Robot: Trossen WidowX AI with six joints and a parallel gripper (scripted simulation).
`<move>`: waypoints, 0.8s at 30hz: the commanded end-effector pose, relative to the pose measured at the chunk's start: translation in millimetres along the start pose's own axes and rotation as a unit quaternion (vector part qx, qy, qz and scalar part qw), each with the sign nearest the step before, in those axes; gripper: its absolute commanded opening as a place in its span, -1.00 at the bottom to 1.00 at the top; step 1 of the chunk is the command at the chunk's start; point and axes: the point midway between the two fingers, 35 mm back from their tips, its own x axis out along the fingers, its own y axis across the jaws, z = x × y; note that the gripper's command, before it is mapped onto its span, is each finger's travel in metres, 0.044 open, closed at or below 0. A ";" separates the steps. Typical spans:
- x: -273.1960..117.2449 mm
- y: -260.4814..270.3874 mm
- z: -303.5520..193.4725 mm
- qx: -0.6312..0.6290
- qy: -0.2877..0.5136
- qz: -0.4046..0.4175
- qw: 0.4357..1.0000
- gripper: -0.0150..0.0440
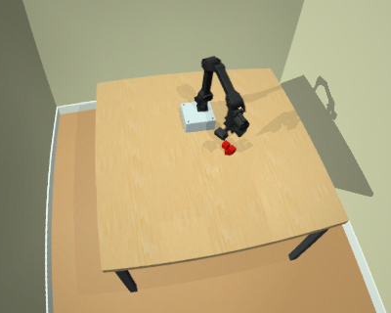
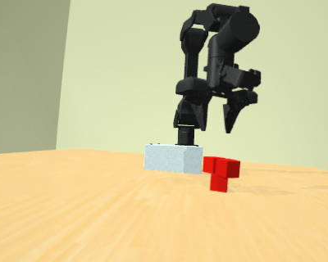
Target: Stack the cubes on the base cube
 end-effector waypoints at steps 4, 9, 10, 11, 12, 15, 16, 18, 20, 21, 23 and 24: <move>-6.5 -0.7 1.7 0.000 -0.003 -0.001 1.000 0.86; -5.3 30.3 17.8 0.000 -0.002 0.001 1.000 0.86; -5.8 43.8 24.1 0.000 -0.002 0.002 1.000 0.86; -6.3 57.7 29.7 0.000 -0.002 0.003 1.000 0.86; -6.8 72.0 34.6 0.000 -0.003 0.004 1.000 0.86; -7.9 113.7 44.6 0.000 -0.003 0.006 1.000 0.86; -8.1 121.1 45.8 0.000 -0.003 0.006 1.000 0.86; -8.2 123.6 46.1 0.000 -0.003 0.006 1.000 0.86; -8.2 123.6 46.1 0.000 -0.003 0.006 1.000 0.86; -8.2 123.6 46.1 0.000 -0.003 0.006 1.000 0.86; -8.2 123.6 46.1 0.000 -0.003 0.006 1.000 0.86; -8.2 123.6 46.1 0.000 -0.003 0.006 1.000 0.86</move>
